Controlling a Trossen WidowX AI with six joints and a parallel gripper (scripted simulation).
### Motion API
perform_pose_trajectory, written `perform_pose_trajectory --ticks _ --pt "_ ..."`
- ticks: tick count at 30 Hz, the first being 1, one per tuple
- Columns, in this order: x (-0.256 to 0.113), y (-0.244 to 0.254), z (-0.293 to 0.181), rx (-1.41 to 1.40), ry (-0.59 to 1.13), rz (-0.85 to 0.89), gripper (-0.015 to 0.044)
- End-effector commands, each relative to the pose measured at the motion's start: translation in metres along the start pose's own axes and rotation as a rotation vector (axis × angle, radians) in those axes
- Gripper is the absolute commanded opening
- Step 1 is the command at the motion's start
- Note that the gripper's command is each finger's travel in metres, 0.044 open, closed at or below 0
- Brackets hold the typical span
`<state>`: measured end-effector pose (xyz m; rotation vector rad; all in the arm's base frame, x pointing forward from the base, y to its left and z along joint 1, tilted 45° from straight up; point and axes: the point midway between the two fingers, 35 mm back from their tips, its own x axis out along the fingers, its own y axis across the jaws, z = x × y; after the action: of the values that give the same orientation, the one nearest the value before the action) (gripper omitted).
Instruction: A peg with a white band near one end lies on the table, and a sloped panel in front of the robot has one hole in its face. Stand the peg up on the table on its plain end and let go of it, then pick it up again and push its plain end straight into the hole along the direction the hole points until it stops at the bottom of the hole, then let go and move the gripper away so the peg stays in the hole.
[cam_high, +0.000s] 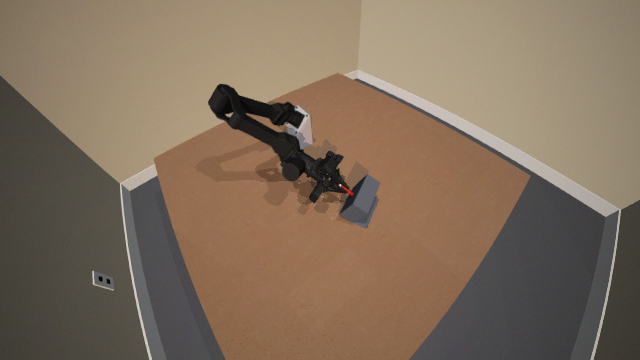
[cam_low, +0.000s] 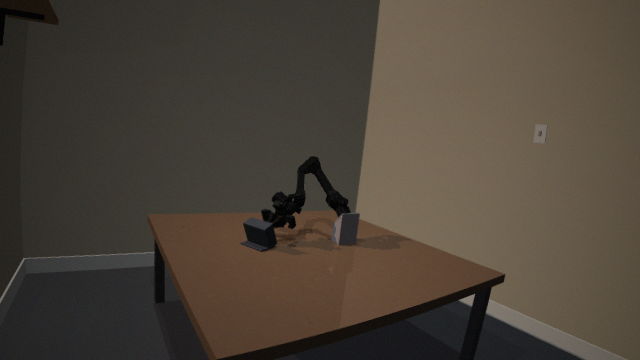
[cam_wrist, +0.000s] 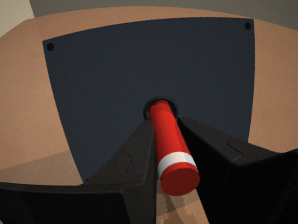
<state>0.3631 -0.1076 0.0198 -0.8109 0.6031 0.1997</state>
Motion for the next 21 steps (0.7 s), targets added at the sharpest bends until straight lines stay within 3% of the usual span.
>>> perform_pose_trajectory --ticks 1,18,21 --pt "0.0031 -0.0011 -0.0005 0.004 0.004 -0.003 0.0000" --pt "0.0041 -0.0004 0.0003 0.000 0.001 0.001 0.0000" --pt "0.0041 -0.0004 0.0003 0.000 0.001 0.001 0.0079"
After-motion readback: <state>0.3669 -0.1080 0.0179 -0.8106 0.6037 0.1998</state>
